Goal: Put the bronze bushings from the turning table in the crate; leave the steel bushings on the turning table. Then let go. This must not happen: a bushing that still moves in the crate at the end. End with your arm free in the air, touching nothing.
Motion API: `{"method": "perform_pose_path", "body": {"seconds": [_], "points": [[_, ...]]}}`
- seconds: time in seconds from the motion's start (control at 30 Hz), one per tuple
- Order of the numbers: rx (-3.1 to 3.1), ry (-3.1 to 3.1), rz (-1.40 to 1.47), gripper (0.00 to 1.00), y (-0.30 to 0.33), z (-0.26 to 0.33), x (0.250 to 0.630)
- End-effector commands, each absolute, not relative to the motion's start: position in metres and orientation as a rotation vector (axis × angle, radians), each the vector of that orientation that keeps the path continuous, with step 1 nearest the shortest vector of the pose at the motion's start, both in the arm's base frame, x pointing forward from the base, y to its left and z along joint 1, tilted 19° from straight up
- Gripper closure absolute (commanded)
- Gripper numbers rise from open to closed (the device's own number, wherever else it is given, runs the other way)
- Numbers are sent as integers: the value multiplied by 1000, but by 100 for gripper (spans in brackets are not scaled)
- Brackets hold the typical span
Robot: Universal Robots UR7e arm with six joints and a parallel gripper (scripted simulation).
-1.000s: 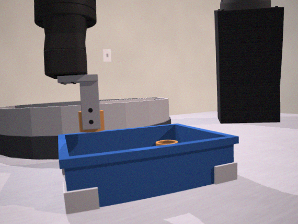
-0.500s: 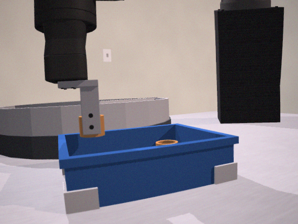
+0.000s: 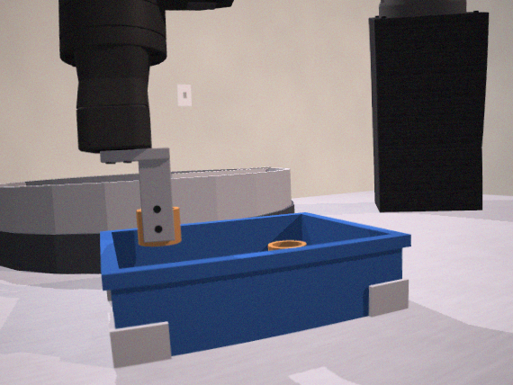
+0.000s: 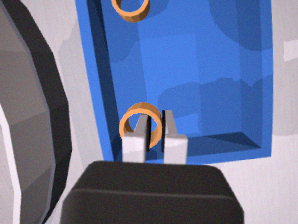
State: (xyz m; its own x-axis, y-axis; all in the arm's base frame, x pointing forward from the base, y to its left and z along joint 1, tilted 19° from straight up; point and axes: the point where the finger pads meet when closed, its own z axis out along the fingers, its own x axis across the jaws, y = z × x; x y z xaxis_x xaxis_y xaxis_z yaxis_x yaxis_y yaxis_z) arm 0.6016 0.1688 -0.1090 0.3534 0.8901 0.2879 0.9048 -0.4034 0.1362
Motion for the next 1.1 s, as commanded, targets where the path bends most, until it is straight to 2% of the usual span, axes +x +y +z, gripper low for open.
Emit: {"method": "perform_pose_path", "body": {"seconds": [0.0, 1.07], "points": [[-2546, -1690, -497, 100, 170, -113, 603], [-2546, -1690, -497, 100, 173, -126, 607]]}}
